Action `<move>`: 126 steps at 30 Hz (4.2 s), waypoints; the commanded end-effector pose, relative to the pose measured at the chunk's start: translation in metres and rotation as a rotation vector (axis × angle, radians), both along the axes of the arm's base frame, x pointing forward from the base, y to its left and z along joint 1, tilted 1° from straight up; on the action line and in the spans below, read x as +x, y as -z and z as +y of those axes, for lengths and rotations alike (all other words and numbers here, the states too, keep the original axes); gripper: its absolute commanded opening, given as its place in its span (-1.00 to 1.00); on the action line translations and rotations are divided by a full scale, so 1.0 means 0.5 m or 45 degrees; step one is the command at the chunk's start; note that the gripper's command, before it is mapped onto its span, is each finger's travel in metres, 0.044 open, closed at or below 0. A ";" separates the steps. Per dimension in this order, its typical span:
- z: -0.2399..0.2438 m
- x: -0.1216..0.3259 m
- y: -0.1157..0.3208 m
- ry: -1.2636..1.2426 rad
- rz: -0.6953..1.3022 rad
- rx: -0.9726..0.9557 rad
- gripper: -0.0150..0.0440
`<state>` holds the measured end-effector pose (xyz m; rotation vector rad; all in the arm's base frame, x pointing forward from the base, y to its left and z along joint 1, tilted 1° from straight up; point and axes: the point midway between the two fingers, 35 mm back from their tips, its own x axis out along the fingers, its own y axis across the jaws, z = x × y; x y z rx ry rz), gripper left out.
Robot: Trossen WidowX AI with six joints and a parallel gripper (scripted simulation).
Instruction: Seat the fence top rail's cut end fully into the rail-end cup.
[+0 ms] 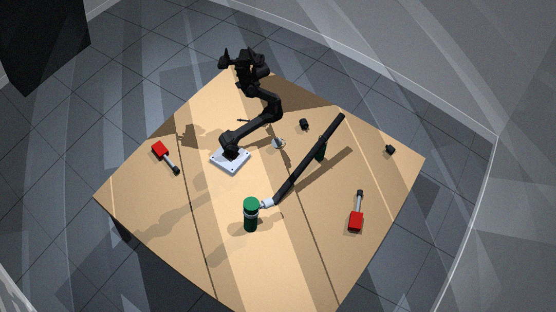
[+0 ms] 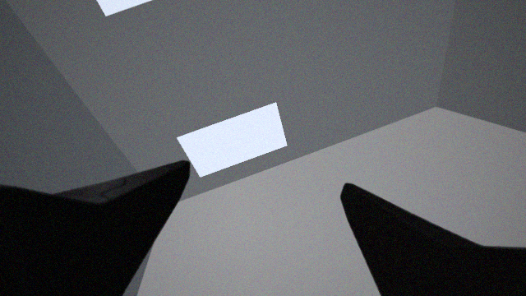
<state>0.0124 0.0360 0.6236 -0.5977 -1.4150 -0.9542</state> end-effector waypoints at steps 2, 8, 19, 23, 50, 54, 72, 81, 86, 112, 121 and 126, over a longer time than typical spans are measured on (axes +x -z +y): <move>-0.151 -0.042 0.011 -0.154 -0.040 0.327 1.00; -0.320 -0.008 0.062 -0.342 0.031 0.714 1.00; -0.491 0.228 0.238 -0.645 0.533 1.339 1.00; -0.487 0.335 0.319 -0.735 0.825 1.501 1.00; -0.006 0.580 0.775 -0.834 3.041 1.367 1.00; -0.006 0.580 0.775 -0.834 3.041 1.367 1.00; -0.279 0.625 0.815 0.044 3.510 -0.286 1.00; -0.306 0.623 0.819 0.130 3.528 -0.447 1.00; -0.306 0.623 0.819 0.130 3.528 -0.447 1.00; -0.313 0.638 0.918 0.130 3.527 -0.447 1.00; -0.319 0.653 0.942 0.131 3.526 -0.447 1.00; -0.322 0.661 0.956 0.131 3.526 -0.447 1.00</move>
